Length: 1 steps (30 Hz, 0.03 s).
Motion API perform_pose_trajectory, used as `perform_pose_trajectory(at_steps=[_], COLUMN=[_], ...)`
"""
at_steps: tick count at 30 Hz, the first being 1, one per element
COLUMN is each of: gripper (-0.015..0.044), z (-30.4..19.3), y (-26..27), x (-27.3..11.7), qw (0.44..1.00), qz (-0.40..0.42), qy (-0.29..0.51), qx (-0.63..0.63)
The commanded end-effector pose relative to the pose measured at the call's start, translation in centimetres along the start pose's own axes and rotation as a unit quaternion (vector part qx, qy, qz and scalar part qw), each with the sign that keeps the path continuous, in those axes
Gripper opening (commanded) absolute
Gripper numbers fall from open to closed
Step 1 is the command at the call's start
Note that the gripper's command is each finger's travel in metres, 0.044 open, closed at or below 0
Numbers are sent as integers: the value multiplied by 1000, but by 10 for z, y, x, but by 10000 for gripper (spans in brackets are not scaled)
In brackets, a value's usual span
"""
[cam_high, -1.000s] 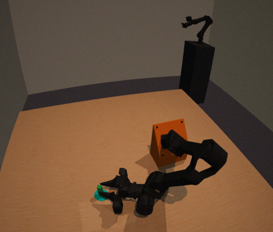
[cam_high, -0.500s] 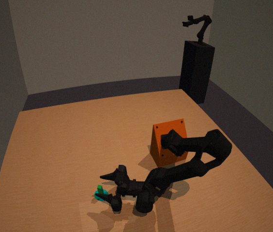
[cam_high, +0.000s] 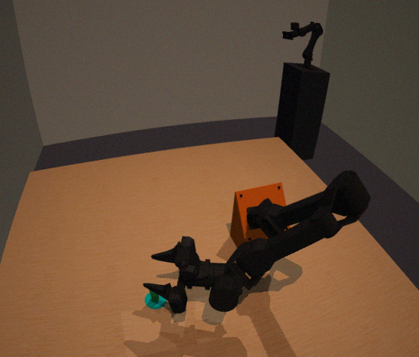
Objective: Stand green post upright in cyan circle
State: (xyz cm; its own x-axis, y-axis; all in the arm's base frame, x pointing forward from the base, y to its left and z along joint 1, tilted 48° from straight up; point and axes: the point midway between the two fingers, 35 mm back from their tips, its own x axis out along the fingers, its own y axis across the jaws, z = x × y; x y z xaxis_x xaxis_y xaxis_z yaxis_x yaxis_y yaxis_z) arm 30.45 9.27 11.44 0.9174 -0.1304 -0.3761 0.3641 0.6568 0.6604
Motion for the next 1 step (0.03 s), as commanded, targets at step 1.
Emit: perform_pose_trajectory(at_steps=[1], gripper=[400], z=[-2], y=[0], x=[12], qw=[998], qz=[-23], qy=[41], qx=[-47])
